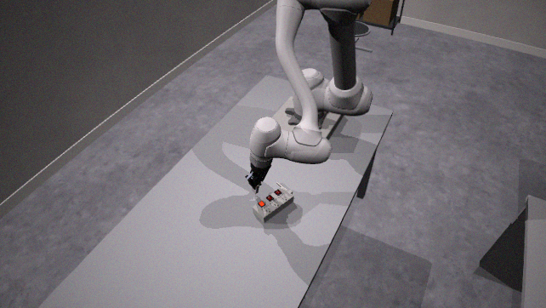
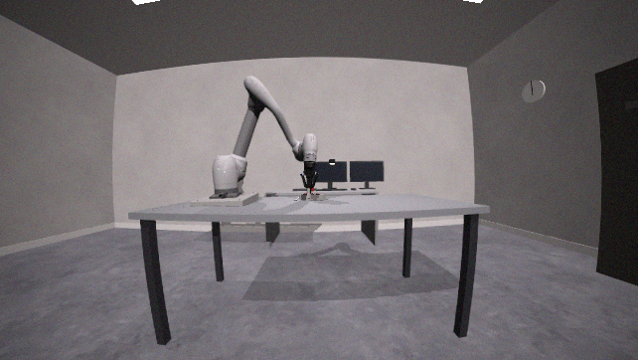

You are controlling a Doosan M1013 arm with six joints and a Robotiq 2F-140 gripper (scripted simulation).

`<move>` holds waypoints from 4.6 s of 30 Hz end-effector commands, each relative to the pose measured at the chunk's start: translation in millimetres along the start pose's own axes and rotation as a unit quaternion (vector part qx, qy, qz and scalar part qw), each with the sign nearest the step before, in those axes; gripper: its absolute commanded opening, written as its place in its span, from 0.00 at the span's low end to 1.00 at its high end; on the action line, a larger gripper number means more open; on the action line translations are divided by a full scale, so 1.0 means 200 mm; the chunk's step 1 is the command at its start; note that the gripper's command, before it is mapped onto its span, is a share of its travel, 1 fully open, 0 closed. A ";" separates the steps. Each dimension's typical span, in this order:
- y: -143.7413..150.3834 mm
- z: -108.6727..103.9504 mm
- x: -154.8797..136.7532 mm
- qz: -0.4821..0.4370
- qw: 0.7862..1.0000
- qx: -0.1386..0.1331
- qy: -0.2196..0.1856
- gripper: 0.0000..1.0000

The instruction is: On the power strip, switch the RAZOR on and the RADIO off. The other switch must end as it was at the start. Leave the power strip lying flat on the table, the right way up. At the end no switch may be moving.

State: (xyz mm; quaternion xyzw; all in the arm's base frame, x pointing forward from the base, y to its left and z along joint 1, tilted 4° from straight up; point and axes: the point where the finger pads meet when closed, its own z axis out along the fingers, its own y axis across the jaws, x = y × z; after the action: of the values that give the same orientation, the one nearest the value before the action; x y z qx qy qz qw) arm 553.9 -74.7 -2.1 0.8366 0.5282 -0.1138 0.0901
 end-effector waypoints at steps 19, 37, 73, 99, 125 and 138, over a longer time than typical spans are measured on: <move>0.00 0.00 0.00 0.000 1.000 0.000 0.000 0.00; 0.00 0.00 0.00 0.000 1.000 0.000 0.000 0.00; 0.01 -0.44 -0.10 0.000 1.000 0.000 0.000 0.00; 0.01 -0.44 -0.10 0.000 1.000 0.000 0.000 0.00; 0.01 -0.44 -0.10 0.000 1.000 0.000 0.000 0.00; 0.01 -0.44 -0.10 0.000 1.000 0.000 0.000 1.00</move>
State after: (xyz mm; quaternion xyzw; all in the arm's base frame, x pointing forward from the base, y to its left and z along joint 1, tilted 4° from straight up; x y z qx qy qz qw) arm 557.0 -68.7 87.6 0.8367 0.5281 -0.1138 0.0902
